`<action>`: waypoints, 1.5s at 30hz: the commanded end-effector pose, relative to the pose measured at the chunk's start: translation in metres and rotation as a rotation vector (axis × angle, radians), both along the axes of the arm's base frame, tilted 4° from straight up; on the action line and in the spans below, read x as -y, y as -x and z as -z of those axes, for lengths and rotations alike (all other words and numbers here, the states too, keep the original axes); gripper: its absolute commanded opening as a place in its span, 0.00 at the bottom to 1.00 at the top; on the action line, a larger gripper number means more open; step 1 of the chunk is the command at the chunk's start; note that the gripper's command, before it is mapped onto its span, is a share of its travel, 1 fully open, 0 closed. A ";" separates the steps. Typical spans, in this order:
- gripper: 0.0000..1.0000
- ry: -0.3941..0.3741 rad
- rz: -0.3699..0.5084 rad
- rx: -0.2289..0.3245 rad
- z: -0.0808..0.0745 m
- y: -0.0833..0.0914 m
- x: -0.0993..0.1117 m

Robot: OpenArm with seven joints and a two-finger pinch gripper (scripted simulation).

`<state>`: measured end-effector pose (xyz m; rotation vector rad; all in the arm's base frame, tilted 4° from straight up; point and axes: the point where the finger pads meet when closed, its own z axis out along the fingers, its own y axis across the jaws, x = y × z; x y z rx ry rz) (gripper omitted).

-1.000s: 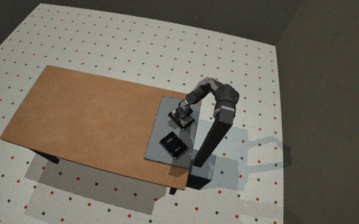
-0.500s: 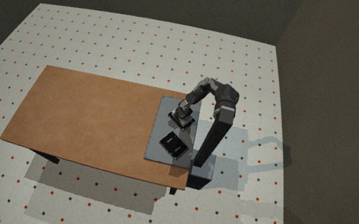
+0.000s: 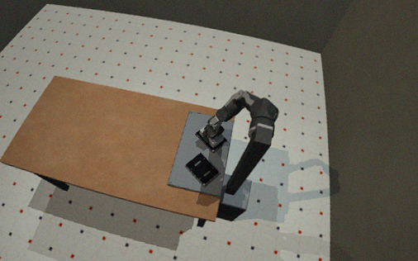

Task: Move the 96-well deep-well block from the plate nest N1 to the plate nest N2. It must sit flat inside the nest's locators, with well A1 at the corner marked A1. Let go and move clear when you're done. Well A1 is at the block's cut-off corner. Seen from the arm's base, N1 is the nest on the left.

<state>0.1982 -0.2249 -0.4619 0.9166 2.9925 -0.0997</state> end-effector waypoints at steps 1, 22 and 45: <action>0.40 -0.001 0.001 0.001 0.000 0.000 0.000; 0.77 -0.001 0.001 0.001 0.000 0.000 0.000; 0.77 -0.001 -0.001 0.002 -0.080 -0.001 -0.005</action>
